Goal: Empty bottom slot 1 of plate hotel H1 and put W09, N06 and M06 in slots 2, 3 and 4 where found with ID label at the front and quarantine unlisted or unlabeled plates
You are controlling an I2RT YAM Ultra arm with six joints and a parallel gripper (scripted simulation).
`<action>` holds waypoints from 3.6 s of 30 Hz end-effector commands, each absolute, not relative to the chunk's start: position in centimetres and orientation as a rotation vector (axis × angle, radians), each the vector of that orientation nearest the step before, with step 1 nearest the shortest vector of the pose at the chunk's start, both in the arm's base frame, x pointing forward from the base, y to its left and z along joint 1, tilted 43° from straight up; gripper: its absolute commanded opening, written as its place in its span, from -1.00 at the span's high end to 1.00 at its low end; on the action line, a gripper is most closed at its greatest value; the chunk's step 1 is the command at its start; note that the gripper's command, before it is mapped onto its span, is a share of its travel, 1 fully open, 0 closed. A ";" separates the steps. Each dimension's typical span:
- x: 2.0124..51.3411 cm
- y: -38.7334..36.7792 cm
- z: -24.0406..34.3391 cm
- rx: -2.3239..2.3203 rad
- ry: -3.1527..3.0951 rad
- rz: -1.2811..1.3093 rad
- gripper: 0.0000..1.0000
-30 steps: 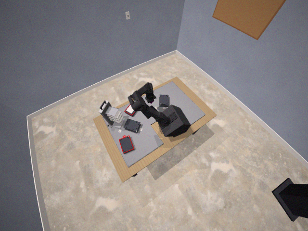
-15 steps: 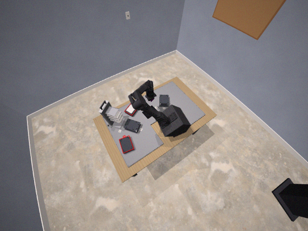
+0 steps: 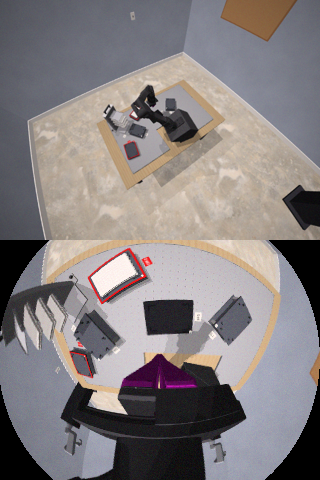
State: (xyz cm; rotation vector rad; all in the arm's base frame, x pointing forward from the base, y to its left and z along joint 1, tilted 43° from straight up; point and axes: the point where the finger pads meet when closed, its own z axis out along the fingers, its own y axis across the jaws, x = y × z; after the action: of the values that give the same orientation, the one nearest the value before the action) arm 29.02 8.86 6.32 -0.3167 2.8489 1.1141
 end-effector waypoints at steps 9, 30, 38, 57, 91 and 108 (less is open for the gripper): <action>28.3 10.9 8.9 -0.324 2.697 1.131 1.00; 26.7 15.3 12.9 -0.432 2.364 1.149 1.00; 27.0 14.8 12.9 -0.438 2.258 1.139 1.00; 26.9 14.8 12.8 -0.510 1.969 1.126 1.00; 24.7 18.2 16.2 -0.562 1.771 1.111 1.00; 21.7 21.1 19.6 -0.562 1.753 1.114 1.00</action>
State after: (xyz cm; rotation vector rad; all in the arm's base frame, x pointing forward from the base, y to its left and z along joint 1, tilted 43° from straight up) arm 21.38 21.00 18.16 -0.6048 1.7416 1.1475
